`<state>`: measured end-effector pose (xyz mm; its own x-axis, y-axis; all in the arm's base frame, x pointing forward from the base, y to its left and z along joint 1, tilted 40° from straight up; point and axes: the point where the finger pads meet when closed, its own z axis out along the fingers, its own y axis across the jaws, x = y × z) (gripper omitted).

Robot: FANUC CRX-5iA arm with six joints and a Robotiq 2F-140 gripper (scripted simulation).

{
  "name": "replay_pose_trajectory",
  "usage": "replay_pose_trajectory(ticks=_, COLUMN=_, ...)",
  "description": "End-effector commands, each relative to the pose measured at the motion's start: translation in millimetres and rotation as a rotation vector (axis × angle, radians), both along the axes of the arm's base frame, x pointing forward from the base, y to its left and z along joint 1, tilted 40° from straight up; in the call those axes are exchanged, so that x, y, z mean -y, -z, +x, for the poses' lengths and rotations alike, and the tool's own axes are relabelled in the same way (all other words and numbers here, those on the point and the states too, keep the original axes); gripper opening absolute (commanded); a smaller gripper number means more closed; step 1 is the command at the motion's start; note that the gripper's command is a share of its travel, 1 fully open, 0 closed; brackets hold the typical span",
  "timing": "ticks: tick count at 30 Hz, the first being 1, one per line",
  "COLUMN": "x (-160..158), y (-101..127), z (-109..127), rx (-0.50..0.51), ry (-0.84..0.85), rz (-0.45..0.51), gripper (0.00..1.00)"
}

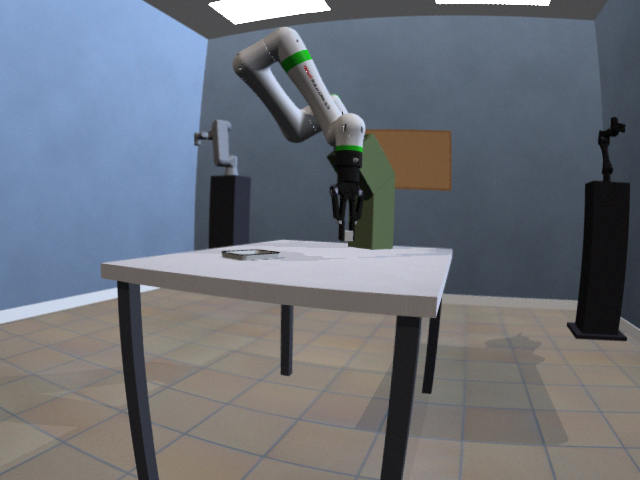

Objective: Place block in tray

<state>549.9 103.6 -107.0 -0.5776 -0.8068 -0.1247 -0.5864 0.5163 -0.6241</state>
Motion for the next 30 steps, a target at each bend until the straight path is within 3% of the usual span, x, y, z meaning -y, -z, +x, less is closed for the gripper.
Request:
replay_pose_trajectory(ticks=1, x=-0.4, y=-0.4, z=0.1, rx=0.001, ry=-0.001, rz=0.0, gripper=0.1)
replay_pose_trajectory(ticks=14, x=4.7, y=-4.9, z=3.7, rx=0.001, ry=-0.001, rz=0.0, gripper=0.1)
replay_pose_trajectory(ticks=19, x=62.4, y=-55.8, z=44.0, rx=0.003, ry=-0.002, rz=0.0, gripper=0.1)
replay_pose_trajectory(ticks=21, x=62.4, y=-55.8, z=44.0, rx=0.003, ry=-0.002, rz=0.0, gripper=0.1)
replay_pose_trajectory(ticks=22, x=85.1, y=-76.2, z=61.2, rx=0.001, ry=-0.001, rz=0.0, gripper=0.1)
replay_pose_trajectory(ticks=30, x=163.1, y=-147.4, z=116.2, rx=0.002, ry=0.001, rz=-0.001, gripper=0.1)
